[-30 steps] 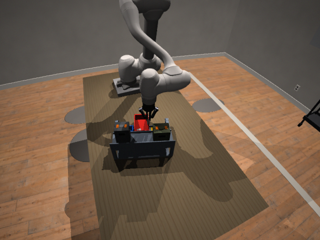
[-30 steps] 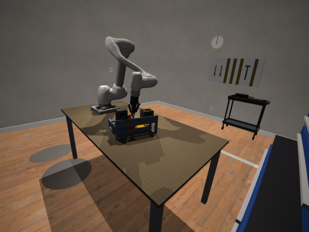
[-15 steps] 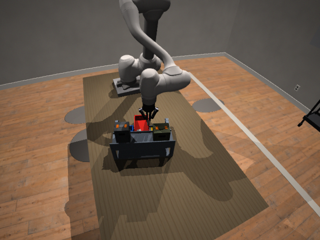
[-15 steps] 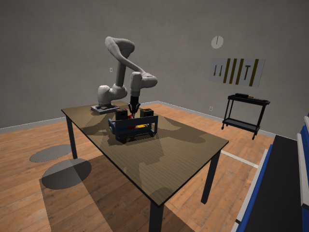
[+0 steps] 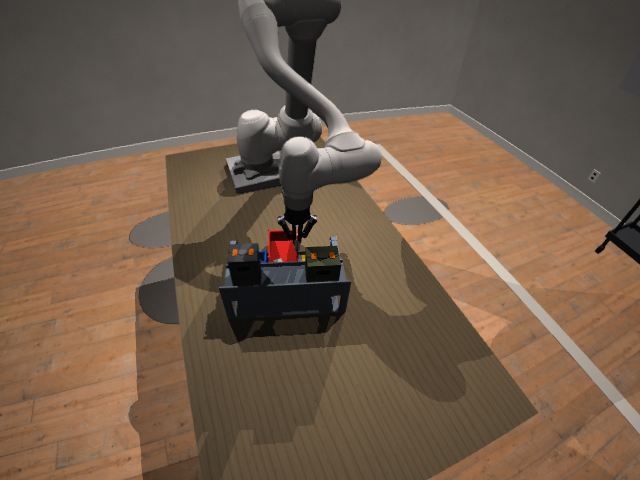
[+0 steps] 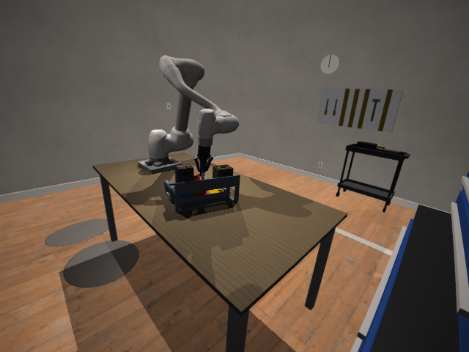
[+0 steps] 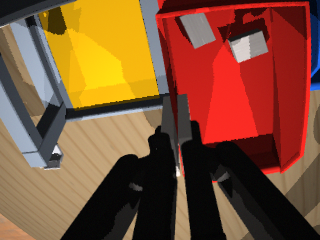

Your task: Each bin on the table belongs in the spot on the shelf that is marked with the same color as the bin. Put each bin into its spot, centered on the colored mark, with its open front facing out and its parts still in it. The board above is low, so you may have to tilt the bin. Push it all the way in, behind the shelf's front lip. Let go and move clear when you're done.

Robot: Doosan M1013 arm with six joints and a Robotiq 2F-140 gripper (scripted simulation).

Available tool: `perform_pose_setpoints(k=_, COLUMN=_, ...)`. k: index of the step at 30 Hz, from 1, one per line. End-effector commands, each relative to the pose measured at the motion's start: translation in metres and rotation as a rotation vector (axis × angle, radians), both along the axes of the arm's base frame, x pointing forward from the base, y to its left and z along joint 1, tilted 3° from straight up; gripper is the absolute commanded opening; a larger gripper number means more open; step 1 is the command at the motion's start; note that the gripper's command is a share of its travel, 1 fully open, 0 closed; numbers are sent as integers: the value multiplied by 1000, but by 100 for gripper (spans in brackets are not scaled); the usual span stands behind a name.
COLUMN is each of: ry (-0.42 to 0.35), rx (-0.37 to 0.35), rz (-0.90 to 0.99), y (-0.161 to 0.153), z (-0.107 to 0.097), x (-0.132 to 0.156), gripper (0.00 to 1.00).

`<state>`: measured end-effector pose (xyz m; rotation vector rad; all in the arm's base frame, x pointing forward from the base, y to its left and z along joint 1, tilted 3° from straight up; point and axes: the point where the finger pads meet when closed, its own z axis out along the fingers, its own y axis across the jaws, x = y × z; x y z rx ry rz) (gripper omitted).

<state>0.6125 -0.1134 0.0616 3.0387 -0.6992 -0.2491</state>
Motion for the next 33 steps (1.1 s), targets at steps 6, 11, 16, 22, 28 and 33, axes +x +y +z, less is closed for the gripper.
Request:
perform_pose_setpoints(k=6, ry=0, rx=0, rz=0, y=0, z=0, x=0, gripper=10)
perform_pose_setpoints(k=11, ry=-1, rx=0, rz=0, y=0, z=0, x=0, gripper=10)
perform_pose_setpoints(k=16, ry=-1, rx=0, rz=0, y=0, z=0, x=1, gripper=10)
perform_pose_setpoints(k=22, ry=-4, rx=-2, rz=0, y=-1, z=0, x=2, gripper=10)
perform_pose_setpoints(k=28, ry=-9, rx=-4, rz=1, y=-2, z=0, x=5, gripper=10)
perform_pose_setpoints(k=33, ry=-12, rx=-5, rz=1, y=-3, z=-1, x=7, gripper=10)
